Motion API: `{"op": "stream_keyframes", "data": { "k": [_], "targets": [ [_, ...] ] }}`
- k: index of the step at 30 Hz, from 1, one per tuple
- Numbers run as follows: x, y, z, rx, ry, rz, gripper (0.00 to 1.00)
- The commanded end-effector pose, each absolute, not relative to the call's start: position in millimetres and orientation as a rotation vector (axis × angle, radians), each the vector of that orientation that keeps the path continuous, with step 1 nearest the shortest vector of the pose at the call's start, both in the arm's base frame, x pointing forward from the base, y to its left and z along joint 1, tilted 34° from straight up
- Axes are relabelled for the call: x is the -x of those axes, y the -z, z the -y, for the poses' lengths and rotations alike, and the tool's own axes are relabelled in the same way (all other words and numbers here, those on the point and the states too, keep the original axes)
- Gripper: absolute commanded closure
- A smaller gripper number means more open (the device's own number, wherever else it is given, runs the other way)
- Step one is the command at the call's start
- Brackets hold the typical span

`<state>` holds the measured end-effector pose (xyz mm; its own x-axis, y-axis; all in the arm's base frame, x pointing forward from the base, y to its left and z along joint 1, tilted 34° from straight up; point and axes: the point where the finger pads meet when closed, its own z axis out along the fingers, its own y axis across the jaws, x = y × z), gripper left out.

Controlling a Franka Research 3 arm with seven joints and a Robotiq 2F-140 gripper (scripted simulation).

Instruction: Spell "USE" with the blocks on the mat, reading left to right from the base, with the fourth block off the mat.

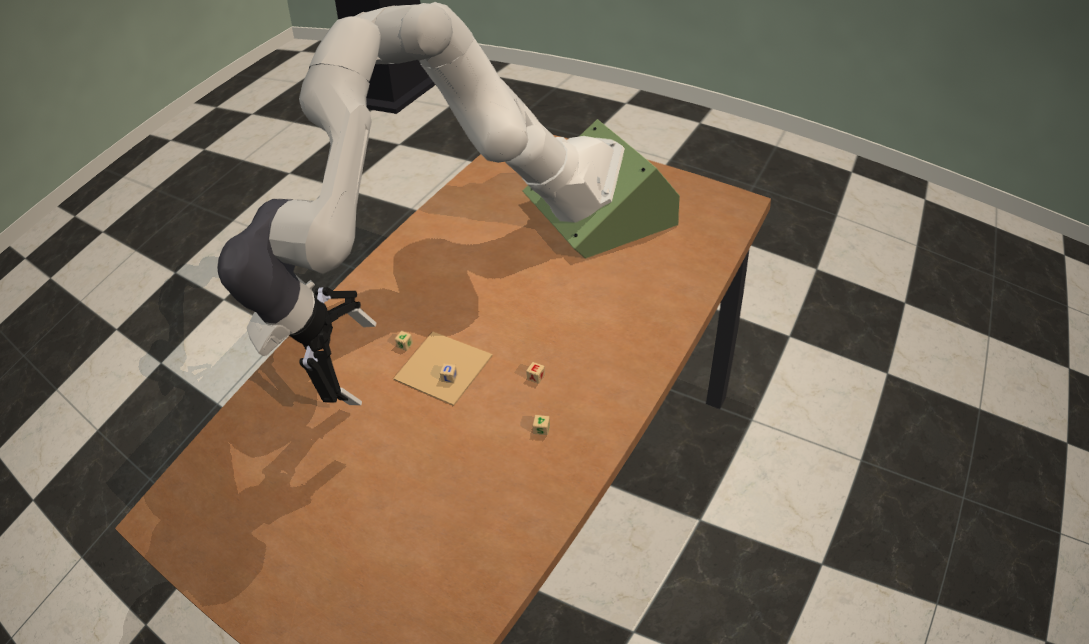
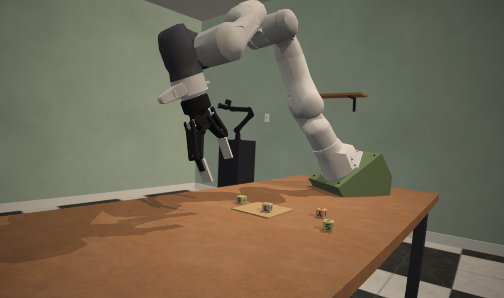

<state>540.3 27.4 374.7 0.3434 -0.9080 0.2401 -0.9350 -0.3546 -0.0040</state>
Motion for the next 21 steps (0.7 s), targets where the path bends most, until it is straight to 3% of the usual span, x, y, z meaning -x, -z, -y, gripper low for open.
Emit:
{"op": "stream_keyframes", "data": {
  "k": [1, 21],
  "targets": [
    [-535.7, -378.2, -23.8, -2.565, -0.221, 1.538, 0.0],
    [-549.9, -411.2, -6.1, -2.809, -0.045, 1.307, 0.0]
  ]
}}
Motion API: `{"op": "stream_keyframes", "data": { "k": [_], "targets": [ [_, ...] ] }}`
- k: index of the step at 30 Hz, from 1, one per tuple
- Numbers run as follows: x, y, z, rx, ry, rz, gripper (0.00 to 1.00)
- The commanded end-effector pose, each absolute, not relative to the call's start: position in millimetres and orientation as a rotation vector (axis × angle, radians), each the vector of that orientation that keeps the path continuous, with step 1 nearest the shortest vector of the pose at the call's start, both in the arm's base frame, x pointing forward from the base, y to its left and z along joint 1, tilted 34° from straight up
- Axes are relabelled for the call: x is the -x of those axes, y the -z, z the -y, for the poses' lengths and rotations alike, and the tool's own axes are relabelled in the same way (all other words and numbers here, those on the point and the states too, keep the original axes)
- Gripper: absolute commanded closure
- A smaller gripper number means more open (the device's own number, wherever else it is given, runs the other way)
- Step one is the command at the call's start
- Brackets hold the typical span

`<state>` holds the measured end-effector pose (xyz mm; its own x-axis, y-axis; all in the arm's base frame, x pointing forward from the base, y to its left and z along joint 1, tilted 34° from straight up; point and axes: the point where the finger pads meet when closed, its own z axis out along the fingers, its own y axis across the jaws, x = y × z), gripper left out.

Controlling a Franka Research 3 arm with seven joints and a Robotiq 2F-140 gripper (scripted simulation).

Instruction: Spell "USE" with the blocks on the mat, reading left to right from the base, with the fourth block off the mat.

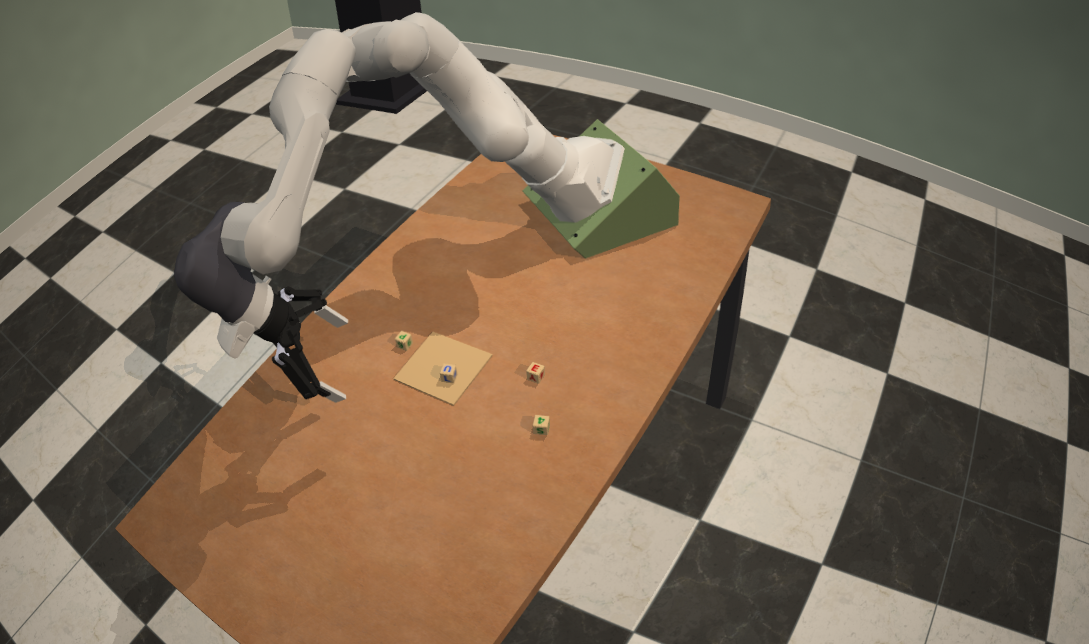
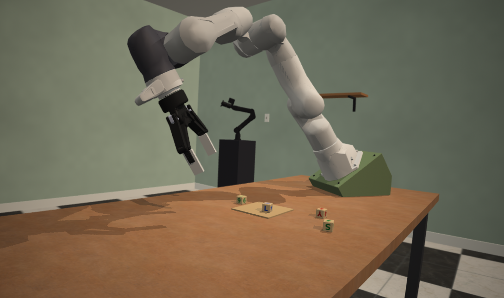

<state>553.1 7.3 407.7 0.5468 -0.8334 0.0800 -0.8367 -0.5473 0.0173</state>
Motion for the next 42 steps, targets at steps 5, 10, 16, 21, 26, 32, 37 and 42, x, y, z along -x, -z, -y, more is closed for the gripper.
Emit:
{"op": "stream_keyframes", "data": {
  "k": [5, 10, 16, 21, 26, 32, 37, 42],
  "targets": [
    [-552.9, -421.8, 1.5, -2.879, -0.021, 1.235, 0.0],
    [-532.8, -396.9, 14.8, -2.62, -0.275, 1.534, 0.0],
    [-526.8, -389.9, 17.5, -2.554, -0.351, 1.597, 0.0],
    [-516.8, -378.3, 21.2, -2.453, -0.474, 1.683, 0.0],
    [-508.7, -368.7, 24.0, -2.38, -0.57, 1.741, 0.0],
    [-499.8, -358.0, 26.8, -2.307, -0.67, 1.794, 0.0],
    [-488.4, -344.1, 30.3, -2.226, -0.787, 1.847, 0.0],
    [-477.3, -330.1, 34.1, -2.158, -0.89, 1.889, 0.0]
  ]
}}
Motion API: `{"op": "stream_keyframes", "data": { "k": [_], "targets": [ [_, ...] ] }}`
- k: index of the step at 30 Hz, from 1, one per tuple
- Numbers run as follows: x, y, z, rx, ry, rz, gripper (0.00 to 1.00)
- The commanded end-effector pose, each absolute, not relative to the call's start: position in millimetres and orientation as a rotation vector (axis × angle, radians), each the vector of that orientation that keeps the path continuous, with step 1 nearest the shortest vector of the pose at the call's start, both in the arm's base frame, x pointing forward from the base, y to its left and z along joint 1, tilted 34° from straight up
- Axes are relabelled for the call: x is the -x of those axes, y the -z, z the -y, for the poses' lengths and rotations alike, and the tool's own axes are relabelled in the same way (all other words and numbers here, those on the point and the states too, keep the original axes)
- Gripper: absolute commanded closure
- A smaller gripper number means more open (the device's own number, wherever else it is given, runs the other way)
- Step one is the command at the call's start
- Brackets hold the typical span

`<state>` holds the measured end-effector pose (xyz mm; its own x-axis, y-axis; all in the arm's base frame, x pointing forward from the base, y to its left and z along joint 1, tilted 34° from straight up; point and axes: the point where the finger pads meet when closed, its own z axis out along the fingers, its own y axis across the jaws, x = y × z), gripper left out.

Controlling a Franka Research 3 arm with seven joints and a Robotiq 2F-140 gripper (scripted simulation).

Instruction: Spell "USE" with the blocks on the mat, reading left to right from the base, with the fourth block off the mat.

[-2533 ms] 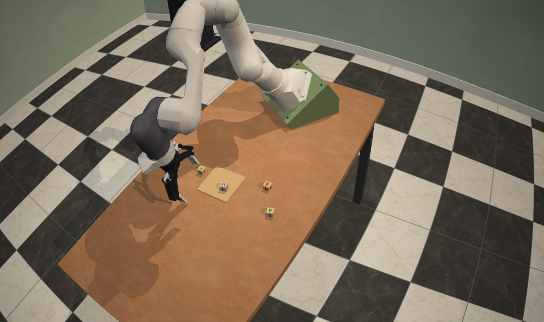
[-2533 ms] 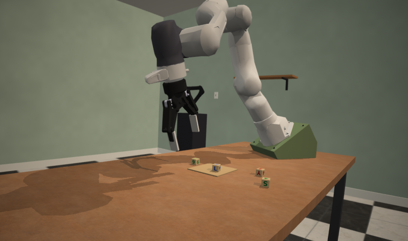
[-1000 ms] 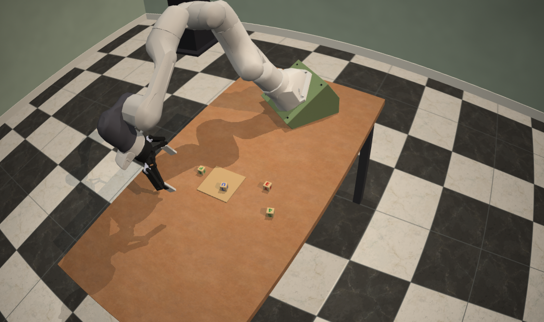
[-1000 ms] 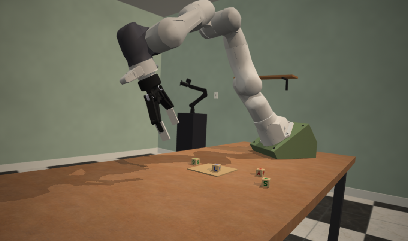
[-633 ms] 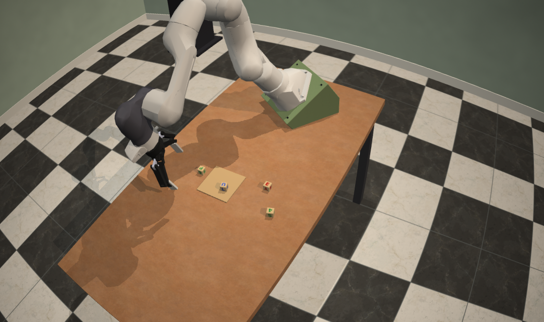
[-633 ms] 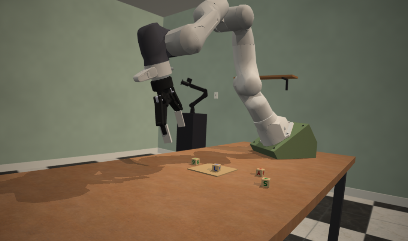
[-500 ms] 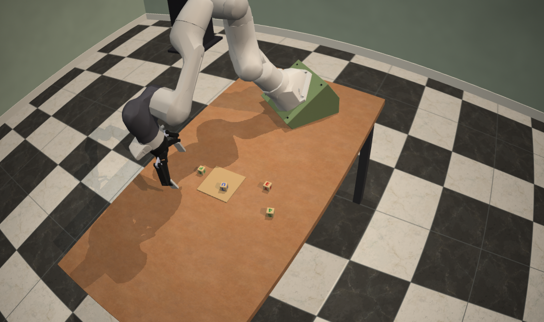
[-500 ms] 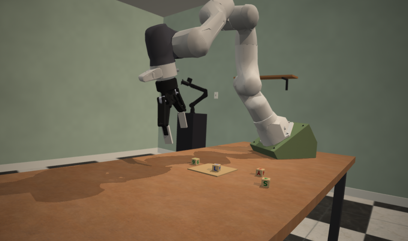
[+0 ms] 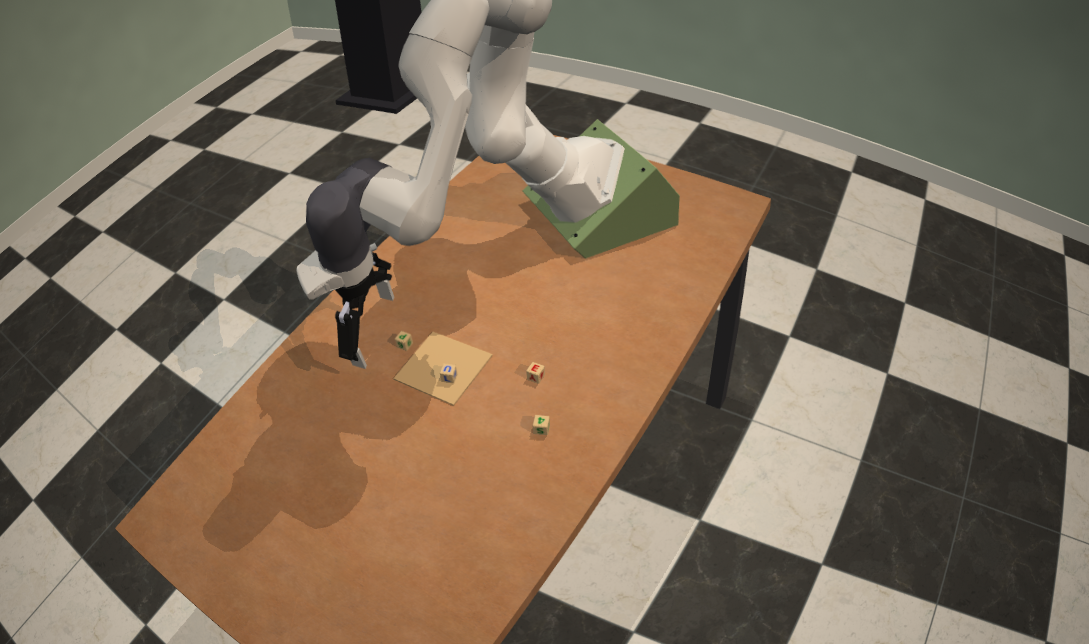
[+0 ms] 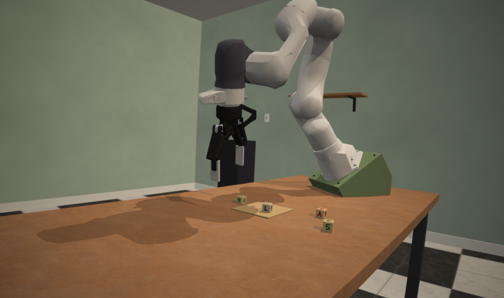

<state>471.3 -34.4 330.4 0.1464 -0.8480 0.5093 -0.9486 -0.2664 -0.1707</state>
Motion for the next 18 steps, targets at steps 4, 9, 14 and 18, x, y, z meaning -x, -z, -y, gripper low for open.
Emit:
{"op": "stream_keyframes", "data": {
  "k": [4, 9, 14, 18],
  "targets": [
    [-466.8, -316.7, 38.0, -2.103, -0.976, 1.921, 0.0],
    [-456.1, -303.0, 42.5, -2.054, -1.053, 1.948, 0.0],
    [-437.1, -278.7, 51.6, -1.983, -1.165, 1.987, 0.0],
    [-427.4, -266.4, 56.9, -1.952, -1.212, 2.004, 0.0]
  ]
}}
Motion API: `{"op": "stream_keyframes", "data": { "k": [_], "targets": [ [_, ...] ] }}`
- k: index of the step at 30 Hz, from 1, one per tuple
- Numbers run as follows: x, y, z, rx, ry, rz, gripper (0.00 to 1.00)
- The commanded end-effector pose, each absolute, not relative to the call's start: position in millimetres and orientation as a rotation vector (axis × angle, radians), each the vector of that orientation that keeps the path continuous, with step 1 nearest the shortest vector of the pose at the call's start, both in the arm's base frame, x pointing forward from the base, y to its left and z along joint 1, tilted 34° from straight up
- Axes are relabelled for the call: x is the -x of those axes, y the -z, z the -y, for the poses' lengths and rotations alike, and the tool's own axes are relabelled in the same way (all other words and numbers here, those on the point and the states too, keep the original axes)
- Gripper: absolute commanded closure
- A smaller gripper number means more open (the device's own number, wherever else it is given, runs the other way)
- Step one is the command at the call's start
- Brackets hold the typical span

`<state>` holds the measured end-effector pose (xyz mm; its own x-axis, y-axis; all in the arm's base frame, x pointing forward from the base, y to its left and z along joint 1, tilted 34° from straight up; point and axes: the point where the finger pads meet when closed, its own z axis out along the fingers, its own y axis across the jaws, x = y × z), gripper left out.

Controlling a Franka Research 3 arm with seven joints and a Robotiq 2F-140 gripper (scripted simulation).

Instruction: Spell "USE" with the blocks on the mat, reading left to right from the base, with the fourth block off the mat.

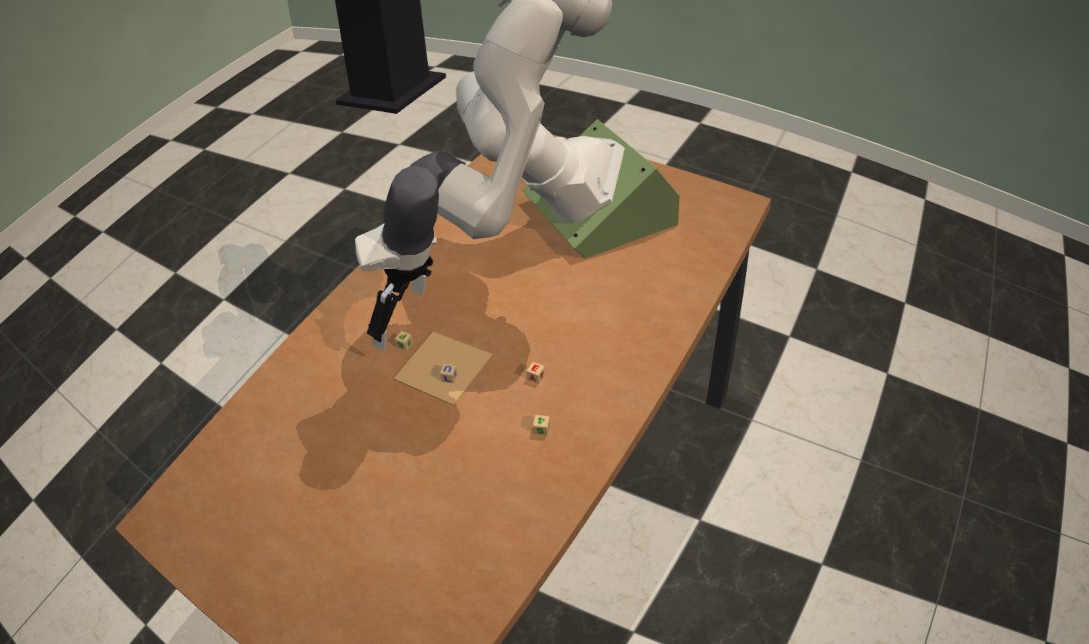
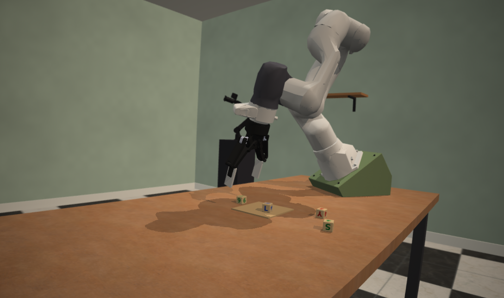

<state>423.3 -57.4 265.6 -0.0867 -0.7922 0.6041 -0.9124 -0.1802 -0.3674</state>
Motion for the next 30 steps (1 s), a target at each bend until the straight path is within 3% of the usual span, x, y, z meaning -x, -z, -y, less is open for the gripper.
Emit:
{"op": "stream_keyframes", "data": {
  "k": [1, 30],
  "targets": [
    [-425.8, -264.4, 57.8, -1.947, -1.219, 2.007, 0.0],
    [-422.8, -260.8, 59.5, -1.938, -1.231, 2.012, 0.0]
  ]
}}
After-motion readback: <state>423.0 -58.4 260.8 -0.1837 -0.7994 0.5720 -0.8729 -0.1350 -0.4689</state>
